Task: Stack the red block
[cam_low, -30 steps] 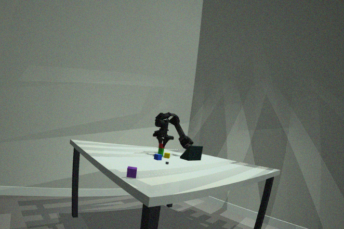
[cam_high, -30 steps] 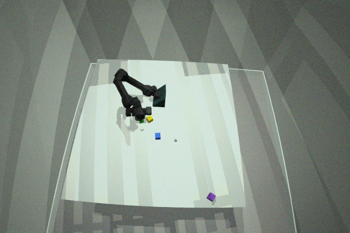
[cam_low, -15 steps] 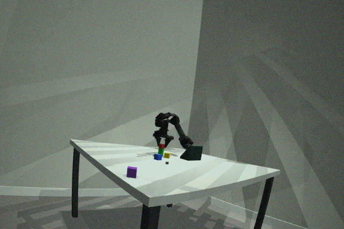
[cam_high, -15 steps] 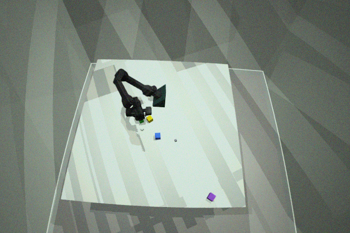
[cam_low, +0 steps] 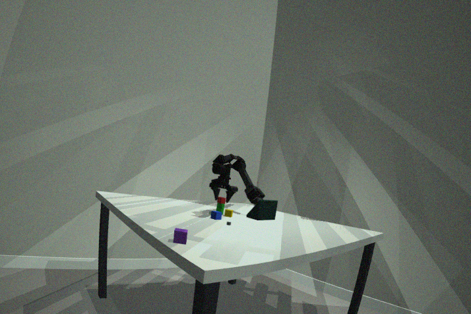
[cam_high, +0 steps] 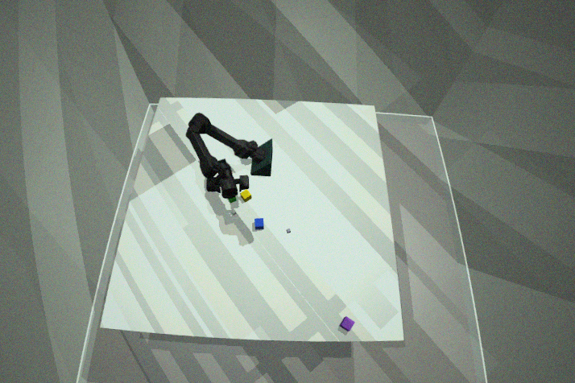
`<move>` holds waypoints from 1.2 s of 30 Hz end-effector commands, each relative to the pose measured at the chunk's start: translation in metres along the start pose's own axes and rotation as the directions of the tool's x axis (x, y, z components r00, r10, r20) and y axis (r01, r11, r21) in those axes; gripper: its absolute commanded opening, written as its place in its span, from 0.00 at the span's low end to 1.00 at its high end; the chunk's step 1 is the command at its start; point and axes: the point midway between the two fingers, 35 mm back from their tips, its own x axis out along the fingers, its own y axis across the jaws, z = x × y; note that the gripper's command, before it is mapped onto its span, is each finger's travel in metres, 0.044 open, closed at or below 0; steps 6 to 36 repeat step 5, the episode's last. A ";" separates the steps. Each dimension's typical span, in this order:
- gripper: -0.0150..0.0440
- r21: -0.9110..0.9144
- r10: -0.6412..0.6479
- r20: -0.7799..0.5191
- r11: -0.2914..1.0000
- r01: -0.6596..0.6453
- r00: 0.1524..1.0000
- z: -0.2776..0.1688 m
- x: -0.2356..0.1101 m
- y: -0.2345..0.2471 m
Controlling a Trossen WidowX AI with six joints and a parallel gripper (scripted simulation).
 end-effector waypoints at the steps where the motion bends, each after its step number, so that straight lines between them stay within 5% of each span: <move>1: 1.00 0.001 0.001 0.001 1.000 -0.001 1.000 0.000 0.000 0.000; 36: 1.00 0.001 0.001 0.001 1.000 -0.001 1.000 0.000 0.000 0.000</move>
